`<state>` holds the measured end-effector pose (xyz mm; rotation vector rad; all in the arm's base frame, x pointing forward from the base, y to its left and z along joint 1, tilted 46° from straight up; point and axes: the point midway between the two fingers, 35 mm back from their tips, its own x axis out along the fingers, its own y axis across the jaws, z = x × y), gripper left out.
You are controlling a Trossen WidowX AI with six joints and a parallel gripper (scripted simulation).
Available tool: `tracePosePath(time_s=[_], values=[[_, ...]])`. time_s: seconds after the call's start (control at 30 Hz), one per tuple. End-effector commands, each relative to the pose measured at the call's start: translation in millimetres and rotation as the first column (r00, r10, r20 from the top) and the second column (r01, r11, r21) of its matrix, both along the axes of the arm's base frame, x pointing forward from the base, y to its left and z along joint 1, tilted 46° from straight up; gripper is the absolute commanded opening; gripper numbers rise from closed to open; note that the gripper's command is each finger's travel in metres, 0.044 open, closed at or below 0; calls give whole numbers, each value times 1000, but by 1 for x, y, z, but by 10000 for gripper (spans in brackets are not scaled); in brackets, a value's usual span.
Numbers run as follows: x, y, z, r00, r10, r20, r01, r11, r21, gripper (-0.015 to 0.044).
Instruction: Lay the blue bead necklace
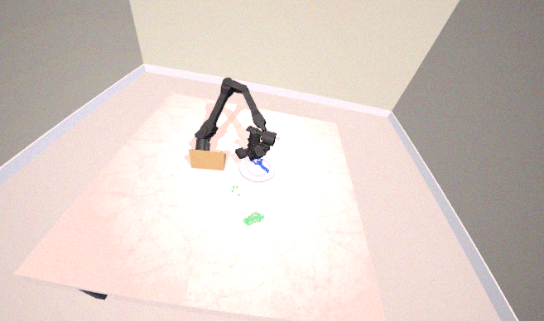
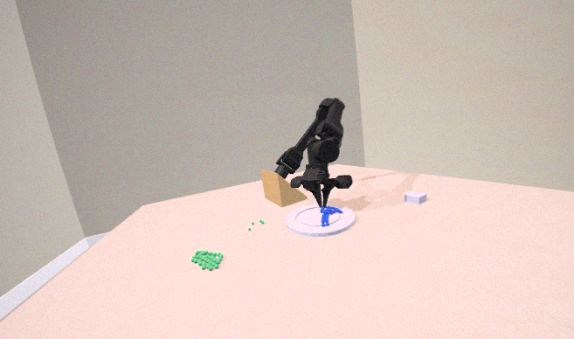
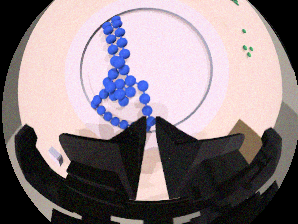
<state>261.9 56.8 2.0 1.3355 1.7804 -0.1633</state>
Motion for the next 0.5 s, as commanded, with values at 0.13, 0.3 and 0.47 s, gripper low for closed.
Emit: tracePosePath(time_s=[0.13,0.3,0.47], values=[[0,0,0,1000,0,1,0,1000,0,0],[0,-4,4,1000,-4,-2,4,1000,3,0],[-2,-4,5,1000,-4,-2,4,1000,4,0]])
